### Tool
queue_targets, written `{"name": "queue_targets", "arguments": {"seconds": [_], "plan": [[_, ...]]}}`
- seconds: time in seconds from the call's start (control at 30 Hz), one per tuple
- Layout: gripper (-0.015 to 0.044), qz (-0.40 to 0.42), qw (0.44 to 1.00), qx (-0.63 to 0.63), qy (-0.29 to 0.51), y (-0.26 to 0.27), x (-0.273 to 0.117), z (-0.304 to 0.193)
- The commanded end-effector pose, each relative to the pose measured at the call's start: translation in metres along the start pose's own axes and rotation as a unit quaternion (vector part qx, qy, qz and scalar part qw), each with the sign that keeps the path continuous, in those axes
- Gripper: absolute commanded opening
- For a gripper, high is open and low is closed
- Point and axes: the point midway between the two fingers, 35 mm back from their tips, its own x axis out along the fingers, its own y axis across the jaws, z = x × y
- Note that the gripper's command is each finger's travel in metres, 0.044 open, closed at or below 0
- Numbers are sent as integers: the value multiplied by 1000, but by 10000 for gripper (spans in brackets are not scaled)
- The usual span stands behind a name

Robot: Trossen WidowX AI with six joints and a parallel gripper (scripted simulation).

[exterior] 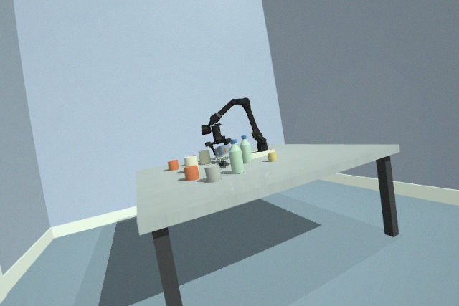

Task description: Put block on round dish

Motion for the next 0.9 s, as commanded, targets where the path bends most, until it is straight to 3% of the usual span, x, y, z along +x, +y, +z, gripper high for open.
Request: {"name": "queue_targets", "arguments": {"seconds": [0.0, 0.87], "plan": [[0, -6, 1000, -1, -1, -4, -8, 0], [0, -6, 1000, -1, -1, -8, -41, 0]]}}
